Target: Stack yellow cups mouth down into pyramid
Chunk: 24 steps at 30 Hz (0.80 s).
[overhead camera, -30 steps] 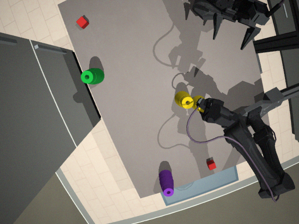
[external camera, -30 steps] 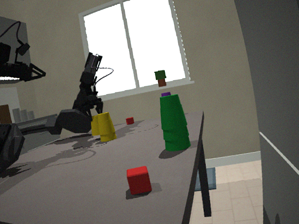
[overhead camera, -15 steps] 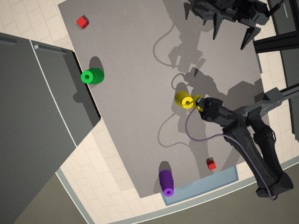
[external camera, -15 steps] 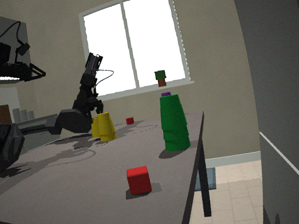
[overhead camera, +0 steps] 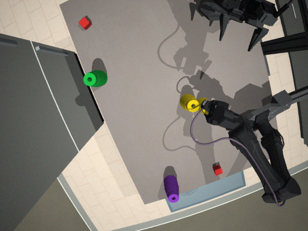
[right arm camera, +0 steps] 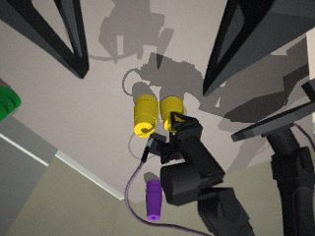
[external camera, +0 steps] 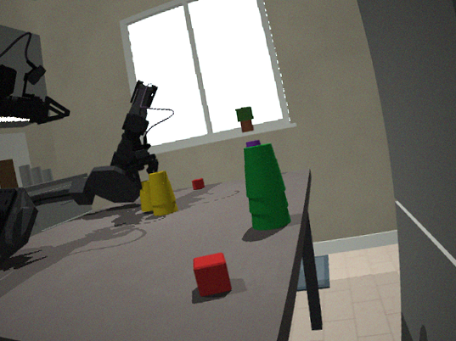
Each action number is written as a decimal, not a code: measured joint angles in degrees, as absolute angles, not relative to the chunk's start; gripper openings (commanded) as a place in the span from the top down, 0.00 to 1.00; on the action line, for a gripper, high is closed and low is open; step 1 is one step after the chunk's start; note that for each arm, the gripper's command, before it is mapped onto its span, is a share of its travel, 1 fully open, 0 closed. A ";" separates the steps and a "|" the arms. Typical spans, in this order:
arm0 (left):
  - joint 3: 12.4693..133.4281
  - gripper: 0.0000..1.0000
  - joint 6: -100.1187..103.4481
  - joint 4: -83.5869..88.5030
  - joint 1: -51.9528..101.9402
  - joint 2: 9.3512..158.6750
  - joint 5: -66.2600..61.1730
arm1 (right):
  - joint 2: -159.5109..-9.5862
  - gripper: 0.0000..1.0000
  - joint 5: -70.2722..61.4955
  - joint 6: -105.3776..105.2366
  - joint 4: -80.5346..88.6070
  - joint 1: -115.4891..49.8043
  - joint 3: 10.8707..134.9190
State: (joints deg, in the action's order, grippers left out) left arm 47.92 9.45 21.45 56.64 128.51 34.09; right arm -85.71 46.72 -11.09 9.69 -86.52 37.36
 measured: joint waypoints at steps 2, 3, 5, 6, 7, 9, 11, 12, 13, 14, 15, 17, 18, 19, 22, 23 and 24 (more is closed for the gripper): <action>47.79 1.00 9.34 21.17 56.55 128.62 34.11 | -85.71 0.00 46.72 -11.09 9.69 -86.52 37.36; 47.72 1.00 9.28 21.02 56.49 128.68 34.11 | -85.71 0.00 46.72 -11.09 9.69 -86.52 37.36; 47.59 1.00 9.15 20.73 56.38 128.77 34.13 | -85.71 0.00 46.72 -11.09 9.69 -86.52 37.36; 47.55 1.00 9.10 20.62 56.34 128.81 34.15 | -85.71 0.00 46.72 -11.09 9.69 -86.52 37.36; 47.51 1.00 9.08 20.53 56.31 128.86 34.17 | -85.71 0.00 46.72 -11.09 9.69 -86.52 37.36; 47.44 1.00 8.97 20.29 56.34 128.90 34.17 | -85.71 0.00 46.72 -11.09 9.69 -86.52 37.36; 47.37 1.00 8.93 20.12 56.34 128.95 34.20 | -85.71 0.00 46.72 -11.09 9.69 -86.52 37.36; 47.37 1.00 8.93 20.08 56.34 128.97 34.20 | -85.71 0.00 46.72 -11.09 9.69 -86.52 37.36; 47.37 1.00 8.93 20.01 56.34 128.97 34.20 | -85.71 0.00 46.72 -11.09 9.69 -86.52 37.36; 47.35 0.89 8.93 19.97 56.34 128.97 34.20 | -85.71 0.00 46.72 -11.09 9.69 -86.52 37.36; 47.37 0.77 8.93 19.94 56.34 128.97 34.20 | -85.71 0.00 46.72 -11.09 9.69 -86.52 37.36; 47.37 0.55 8.93 19.88 56.34 128.97 34.22 | -85.71 0.00 46.72 -11.09 9.69 -86.52 37.36; 47.37 0.43 8.93 19.86 56.34 128.97 34.22 | -85.71 0.00 46.72 -11.09 9.69 -86.52 37.36; 47.37 0.32 8.93 19.84 56.34 128.97 34.22 | -85.71 0.00 46.72 -11.09 9.69 -86.52 37.36; 47.37 0.21 8.91 19.81 56.34 128.97 34.22 | -85.71 0.00 46.72 -11.09 9.69 -86.52 37.36; 47.37 0.09 8.91 19.81 56.34 128.97 34.22 | -85.71 0.00 46.72 -11.09 9.69 -86.52 37.36; 47.37 0.00 8.91 19.79 56.34 128.97 34.22 | -85.71 0.00 46.72 -11.09 9.69 -86.52 37.36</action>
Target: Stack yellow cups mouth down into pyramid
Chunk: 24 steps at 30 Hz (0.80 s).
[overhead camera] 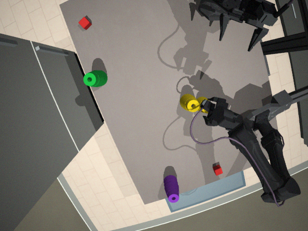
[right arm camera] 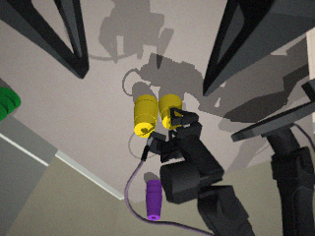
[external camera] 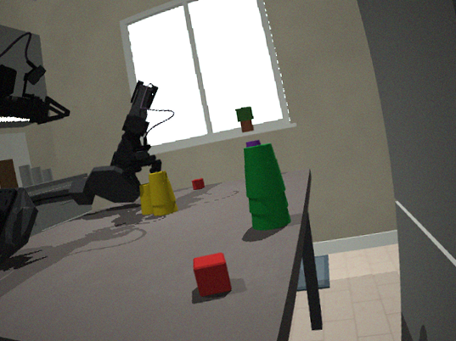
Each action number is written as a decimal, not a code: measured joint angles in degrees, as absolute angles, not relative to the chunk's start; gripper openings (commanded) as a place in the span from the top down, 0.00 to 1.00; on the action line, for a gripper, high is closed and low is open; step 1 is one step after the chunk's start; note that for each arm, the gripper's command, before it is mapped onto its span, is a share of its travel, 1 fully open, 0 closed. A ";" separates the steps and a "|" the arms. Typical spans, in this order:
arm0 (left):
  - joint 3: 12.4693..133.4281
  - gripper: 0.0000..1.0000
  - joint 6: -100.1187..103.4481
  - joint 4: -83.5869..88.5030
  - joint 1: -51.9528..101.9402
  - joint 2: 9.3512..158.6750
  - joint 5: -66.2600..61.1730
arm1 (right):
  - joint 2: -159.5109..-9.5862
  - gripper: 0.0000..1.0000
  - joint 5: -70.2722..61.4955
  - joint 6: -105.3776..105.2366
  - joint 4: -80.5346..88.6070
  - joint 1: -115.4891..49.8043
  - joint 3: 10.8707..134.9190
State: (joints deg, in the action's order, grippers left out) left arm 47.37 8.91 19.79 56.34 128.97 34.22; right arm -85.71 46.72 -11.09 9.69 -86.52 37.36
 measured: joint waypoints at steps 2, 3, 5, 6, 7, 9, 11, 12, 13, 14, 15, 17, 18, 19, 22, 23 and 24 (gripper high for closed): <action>47.37 0.00 8.91 19.81 56.34 128.97 34.22 | -85.71 0.00 46.72 -11.09 9.69 -86.52 37.36; 47.37 0.00 8.91 19.81 56.34 128.97 34.22 | -85.71 0.00 46.72 -11.09 9.69 -86.52 37.36; 47.37 0.00 9.13 20.08 56.34 128.97 34.22 | -85.71 0.00 46.72 -11.09 9.69 -86.52 37.36; 47.37 0.00 9.39 20.49 56.38 128.97 34.22 | -85.71 0.00 46.72 -11.09 9.69 -86.52 37.36; 47.35 0.00 9.74 21.17 56.62 128.88 34.22 | -85.71 0.00 46.72 -11.09 9.69 -86.52 37.36; 47.35 0.00 10.59 23.14 57.60 127.96 34.15 | -85.71 0.00 46.72 -11.09 9.69 -86.52 37.36; 47.44 0.00 11.70 25.63 59.11 126.15 33.95 | -85.71 0.00 46.72 -11.09 9.69 -86.52 37.36; 47.72 0.00 12.34 27.11 59.94 125.12 33.82 | -85.71 0.00 46.72 -11.09 9.69 -86.52 37.36; 48.16 0.00 12.99 28.56 60.80 124.07 33.67 | -85.71 0.00 46.72 -11.09 9.69 -86.52 37.36; 48.71 0.00 13.58 29.80 61.54 123.13 33.54 | -85.71 0.00 46.72 -11.09 9.69 -86.52 37.36; 49.23 0.00 14.09 30.74 62.11 122.41 33.45 | -85.71 0.00 46.72 -11.09 9.69 -86.52 37.36; 50.02 0.00 14.96 31.92 62.57 121.71 33.36 | -85.71 0.00 46.72 -11.09 9.69 -86.52 37.36; 50.33 0.00 15.49 32.40 62.61 121.71 33.36 | -85.71 0.00 46.72 -11.09 9.69 -86.52 37.36; 50.50 0.00 16.19 32.77 62.59 121.73 33.36 | -85.71 0.00 46.72 -11.09 9.69 -86.52 37.36; 51.33 0.00 19.46 33.76 62.59 121.75 33.91 | -85.71 0.00 46.72 -11.09 9.69 -86.52 37.36; 52.03 0.00 20.78 33.93 62.59 121.75 34.26 | -85.71 0.00 46.72 -11.09 9.69 -86.52 37.36; 52.95 0.00 22.09 33.95 62.65 121.75 34.65 | -85.71 0.00 46.72 -11.09 9.69 -86.52 37.36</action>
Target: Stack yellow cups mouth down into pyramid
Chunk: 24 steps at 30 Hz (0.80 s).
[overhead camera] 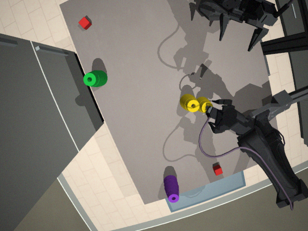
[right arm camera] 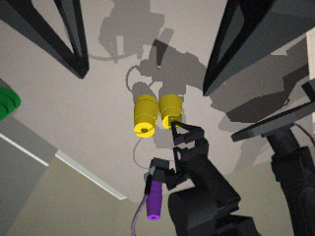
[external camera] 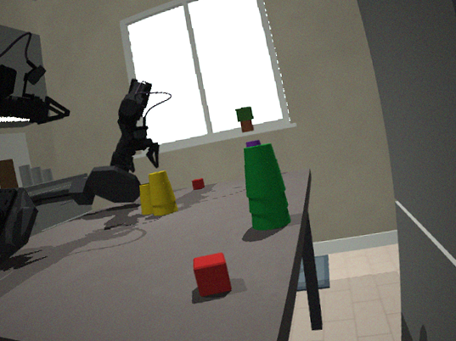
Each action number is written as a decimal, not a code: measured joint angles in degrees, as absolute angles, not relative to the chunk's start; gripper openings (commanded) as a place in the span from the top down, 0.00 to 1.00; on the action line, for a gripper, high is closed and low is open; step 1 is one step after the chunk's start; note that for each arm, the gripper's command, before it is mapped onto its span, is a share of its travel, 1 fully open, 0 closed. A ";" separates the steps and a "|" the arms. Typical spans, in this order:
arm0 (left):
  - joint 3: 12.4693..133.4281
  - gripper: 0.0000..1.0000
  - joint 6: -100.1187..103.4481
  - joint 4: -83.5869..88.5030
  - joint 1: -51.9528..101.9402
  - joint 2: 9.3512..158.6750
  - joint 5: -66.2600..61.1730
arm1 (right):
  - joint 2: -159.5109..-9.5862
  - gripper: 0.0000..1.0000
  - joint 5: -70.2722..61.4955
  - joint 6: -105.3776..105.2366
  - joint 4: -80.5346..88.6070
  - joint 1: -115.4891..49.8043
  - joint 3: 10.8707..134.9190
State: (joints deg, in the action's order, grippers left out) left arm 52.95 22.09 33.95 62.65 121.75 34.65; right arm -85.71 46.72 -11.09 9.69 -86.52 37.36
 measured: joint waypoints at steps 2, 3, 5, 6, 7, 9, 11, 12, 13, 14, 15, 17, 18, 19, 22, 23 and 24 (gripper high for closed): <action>55.29 0.00 24.58 33.91 62.92 122.17 35.55 | -85.71 0.00 46.72 -11.09 9.69 -86.52 37.36; 56.55 0.00 25.74 33.85 63.07 122.54 36.01 | -85.71 0.00 46.72 -11.09 9.69 -86.52 37.36; 58.81 0.00 27.68 33.52 63.37 123.48 36.82 | -85.71 0.00 46.72 -11.09 9.69 -86.52 37.36; 59.66 0.00 28.42 33.36 63.46 123.96 37.12 | -85.71 0.00 46.72 -11.09 9.69 -86.52 37.36; 60.34 0.00 28.97 33.32 63.53 124.40 37.34 | -85.71 0.00 46.72 -11.09 9.69 -86.52 37.36; 61.08 0.00 29.69 33.21 63.57 125.05 37.54 | -85.71 0.00 46.72 -11.09 9.69 -86.52 37.36; 61.21 0.00 30.15 33.21 63.57 125.43 37.65 | -85.71 0.00 46.72 -11.09 9.69 -86.52 37.36; 61.23 0.00 30.33 33.23 63.57 125.56 37.69 | -85.71 0.00 46.72 -11.09 9.69 -86.52 37.36; 61.23 0.00 30.46 33.23 63.57 125.67 37.71 | -85.71 0.00 46.72 -11.09 9.69 -86.52 37.36; 61.23 0.00 30.57 33.23 63.57 125.71 37.74 | -85.71 0.00 46.72 -11.09 9.69 -86.52 37.36; 61.23 0.00 30.65 33.23 63.57 125.73 37.74 | -85.71 0.00 46.72 -11.09 9.69 -86.52 37.36; 61.23 0.00 30.79 33.21 63.57 125.73 37.78 | -85.71 0.00 46.72 -11.09 9.69 -86.52 37.36; 61.23 0.00 30.83 33.23 63.57 125.73 37.80 | -85.71 0.00 46.72 -11.09 9.69 -86.52 37.36; 61.23 0.00 30.87 33.23 63.57 125.73 37.80 | -85.71 0.00 46.72 -11.09 9.69 -86.52 37.36; 61.23 0.18 30.72 33.36 63.57 125.73 37.89 | -85.71 0.00 46.72 -11.09 9.69 -86.52 37.36; 61.23 0.18 30.30 33.54 63.57 125.73 37.89 | -85.71 0.00 46.72 -11.09 9.69 -86.52 37.36; 61.28 0.18 29.65 33.85 63.57 125.75 37.89 | -85.71 0.00 46.72 -11.09 9.69 -86.52 37.36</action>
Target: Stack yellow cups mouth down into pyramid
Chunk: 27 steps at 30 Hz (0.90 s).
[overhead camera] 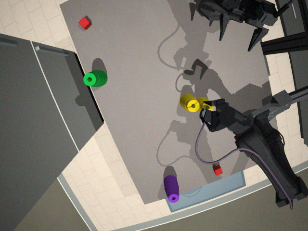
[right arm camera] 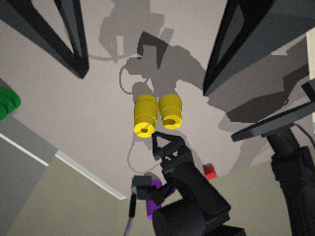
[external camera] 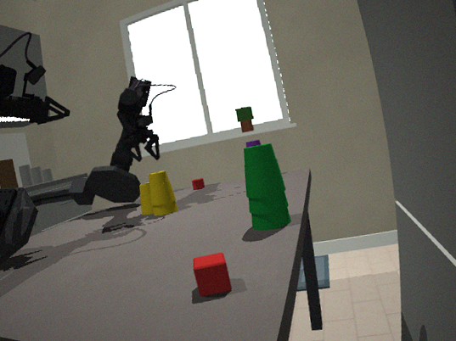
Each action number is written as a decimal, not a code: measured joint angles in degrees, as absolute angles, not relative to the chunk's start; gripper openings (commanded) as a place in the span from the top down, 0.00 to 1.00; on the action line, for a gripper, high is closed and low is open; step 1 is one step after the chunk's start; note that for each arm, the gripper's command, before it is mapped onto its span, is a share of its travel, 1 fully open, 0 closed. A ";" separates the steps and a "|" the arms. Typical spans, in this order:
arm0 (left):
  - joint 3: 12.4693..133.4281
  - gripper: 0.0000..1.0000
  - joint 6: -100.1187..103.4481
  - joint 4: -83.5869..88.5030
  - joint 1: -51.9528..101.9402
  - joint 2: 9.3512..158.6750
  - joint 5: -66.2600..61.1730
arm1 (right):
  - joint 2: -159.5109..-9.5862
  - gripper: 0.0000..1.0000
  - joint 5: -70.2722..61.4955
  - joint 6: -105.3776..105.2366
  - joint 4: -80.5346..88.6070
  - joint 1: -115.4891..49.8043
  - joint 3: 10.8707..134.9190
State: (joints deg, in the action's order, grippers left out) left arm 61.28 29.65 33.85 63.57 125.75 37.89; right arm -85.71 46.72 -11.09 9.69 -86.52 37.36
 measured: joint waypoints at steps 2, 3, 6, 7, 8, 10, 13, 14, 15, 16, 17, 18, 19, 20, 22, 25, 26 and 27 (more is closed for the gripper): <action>61.65 0.18 28.51 34.33 63.57 126.02 37.89 | -85.71 0.00 46.72 -11.09 9.69 -86.52 37.36; 61.87 0.18 27.83 34.59 63.57 126.21 37.85 | -85.71 0.00 46.72 -11.09 9.69 -86.52 37.36; 63.86 0.18 23.90 35.79 62.89 127.98 37.10 | -85.71 0.00 46.72 -11.09 9.69 -86.52 37.36; 64.90 0.18 22.22 36.12 62.28 129.03 36.75 | -85.71 0.00 46.72 -11.09 9.69 -86.52 37.36; 66.04 0.18 20.51 36.40 61.54 130.21 36.40 | -85.71 0.00 46.72 -11.09 9.69 -86.52 37.36; 68.20 0.18 17.45 36.95 59.92 132.62 35.83 | -85.71 0.00 46.72 -11.09 9.69 -86.52 37.36; 70.57 0.18 14.46 37.85 58.22 135.31 35.33 | -85.71 0.00 46.72 -11.09 9.69 -86.52 37.36; 71.11 0.18 13.96 38.04 57.95 135.90 35.31 | -85.71 0.00 46.72 -11.09 9.69 -86.52 37.36; 71.48 0.18 13.54 38.19 57.87 136.31 35.29 | -85.71 0.00 46.72 -11.09 9.69 -86.52 37.36; 71.75 0.18 13.23 38.35 57.91 136.53 35.27 | -85.71 0.00 46.72 -11.09 9.69 -86.52 37.36; 71.90 0.18 12.97 38.52 57.91 136.59 35.20 | -85.71 0.00 46.72 -11.09 9.69 -86.52 37.36; 72.01 0.18 12.75 38.65 57.89 136.57 35.20 | -85.71 0.00 46.72 -11.09 9.69 -86.52 37.36; 72.10 0.18 12.60 38.81 57.89 136.57 35.20 | -85.71 0.00 46.72 -11.09 9.69 -86.52 37.36; 72.18 0.18 12.47 38.87 57.91 136.57 35.18 | -85.71 0.00 46.72 -11.09 9.69 -86.52 37.36; 72.25 0.18 12.29 39.03 57.89 136.57 35.18 | -85.71 0.00 46.72 -11.09 9.69 -86.52 37.36; 72.29 0.18 11.99 39.20 57.89 136.59 35.00 | -85.71 0.00 46.72 -11.09 9.69 -86.52 37.36; 72.29 0.18 11.88 39.18 57.91 136.68 35.00 | -85.71 0.00 46.72 -11.09 9.69 -86.52 37.36; 72.27 0.18 11.75 39.16 57.91 136.81 35.00 | -85.71 0.00 46.72 -11.09 9.69 -86.52 37.36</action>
